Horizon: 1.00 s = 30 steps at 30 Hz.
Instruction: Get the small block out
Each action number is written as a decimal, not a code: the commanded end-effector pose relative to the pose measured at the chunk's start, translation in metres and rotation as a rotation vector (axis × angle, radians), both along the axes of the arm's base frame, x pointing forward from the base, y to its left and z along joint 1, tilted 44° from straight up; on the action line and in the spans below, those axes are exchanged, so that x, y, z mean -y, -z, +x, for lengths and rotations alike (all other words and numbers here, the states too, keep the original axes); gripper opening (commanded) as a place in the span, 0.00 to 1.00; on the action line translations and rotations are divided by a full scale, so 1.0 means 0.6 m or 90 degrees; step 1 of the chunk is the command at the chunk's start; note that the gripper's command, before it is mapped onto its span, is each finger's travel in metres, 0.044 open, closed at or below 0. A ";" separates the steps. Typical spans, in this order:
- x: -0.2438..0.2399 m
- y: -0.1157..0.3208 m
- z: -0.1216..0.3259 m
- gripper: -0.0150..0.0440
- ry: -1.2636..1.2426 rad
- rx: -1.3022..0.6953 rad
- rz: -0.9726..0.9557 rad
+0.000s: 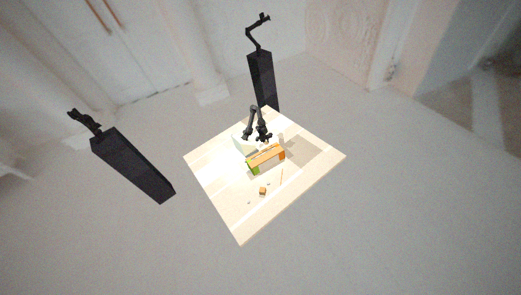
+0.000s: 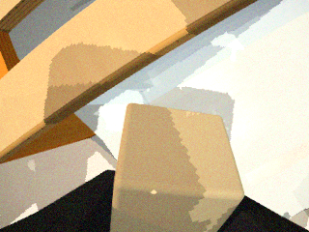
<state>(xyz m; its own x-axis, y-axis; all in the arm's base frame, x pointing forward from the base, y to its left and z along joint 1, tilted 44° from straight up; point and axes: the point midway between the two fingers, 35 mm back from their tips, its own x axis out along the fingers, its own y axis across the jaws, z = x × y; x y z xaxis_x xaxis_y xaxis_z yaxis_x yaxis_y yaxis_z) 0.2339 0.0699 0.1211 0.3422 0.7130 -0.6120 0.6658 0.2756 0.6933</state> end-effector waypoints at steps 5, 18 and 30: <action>0.010 -0.006 -0.004 0.25 0.135 -0.152 0.097; 0.026 -0.016 -0.009 0.25 0.337 -0.393 0.249; 0.041 -0.026 -0.013 0.25 0.512 -0.620 0.395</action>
<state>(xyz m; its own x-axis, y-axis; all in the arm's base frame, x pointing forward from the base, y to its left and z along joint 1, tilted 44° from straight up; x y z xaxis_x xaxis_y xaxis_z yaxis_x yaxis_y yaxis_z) 0.2265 0.0475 0.1341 0.3978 0.7593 -0.5149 0.8321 -0.5350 -0.1460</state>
